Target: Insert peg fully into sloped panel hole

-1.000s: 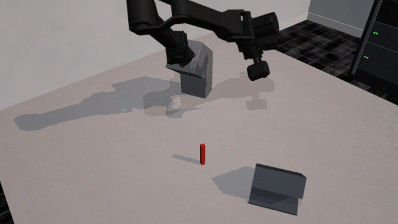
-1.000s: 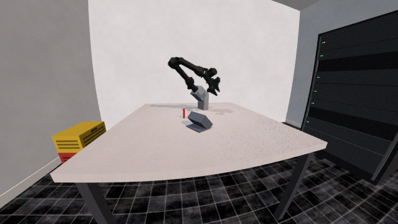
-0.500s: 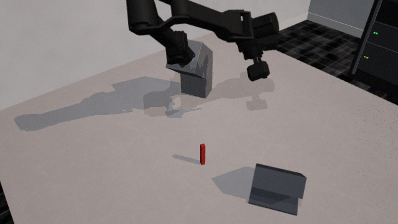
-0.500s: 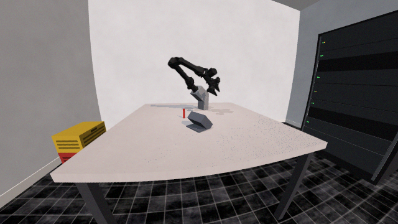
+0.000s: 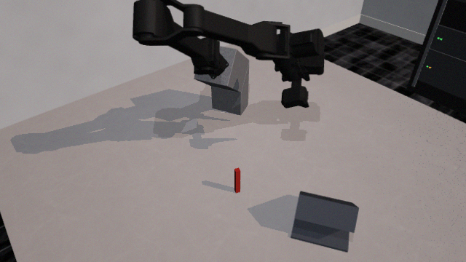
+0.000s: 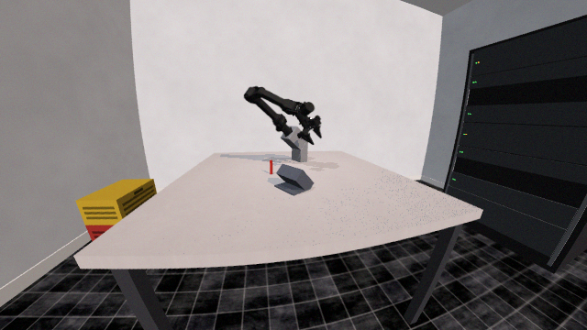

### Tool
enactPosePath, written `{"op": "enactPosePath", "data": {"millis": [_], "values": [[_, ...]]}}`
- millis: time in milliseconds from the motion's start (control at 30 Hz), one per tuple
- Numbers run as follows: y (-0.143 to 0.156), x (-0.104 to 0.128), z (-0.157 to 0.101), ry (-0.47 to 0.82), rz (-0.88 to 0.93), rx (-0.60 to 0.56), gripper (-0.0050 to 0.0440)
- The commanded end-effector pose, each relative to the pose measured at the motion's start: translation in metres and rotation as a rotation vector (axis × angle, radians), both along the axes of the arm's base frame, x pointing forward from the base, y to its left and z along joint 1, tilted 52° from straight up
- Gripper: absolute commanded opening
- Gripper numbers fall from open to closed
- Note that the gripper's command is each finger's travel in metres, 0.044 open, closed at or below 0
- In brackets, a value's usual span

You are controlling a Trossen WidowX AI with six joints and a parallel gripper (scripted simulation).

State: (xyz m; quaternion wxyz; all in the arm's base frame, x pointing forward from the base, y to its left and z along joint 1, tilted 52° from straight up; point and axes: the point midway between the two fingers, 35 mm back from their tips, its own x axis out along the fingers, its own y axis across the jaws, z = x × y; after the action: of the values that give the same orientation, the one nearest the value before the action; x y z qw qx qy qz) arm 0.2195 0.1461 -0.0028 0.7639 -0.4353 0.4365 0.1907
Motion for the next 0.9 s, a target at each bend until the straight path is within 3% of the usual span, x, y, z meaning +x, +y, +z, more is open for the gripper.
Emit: {"op": "enactPosePath", "data": {"millis": [0, 867], "values": [[-0.011, 0.011, 0.013, -0.047, -0.061, 0.028, 0.0440], [-0.099, 0.046, 0.073, -0.307, -0.441, 0.106, 0.0440]]}}
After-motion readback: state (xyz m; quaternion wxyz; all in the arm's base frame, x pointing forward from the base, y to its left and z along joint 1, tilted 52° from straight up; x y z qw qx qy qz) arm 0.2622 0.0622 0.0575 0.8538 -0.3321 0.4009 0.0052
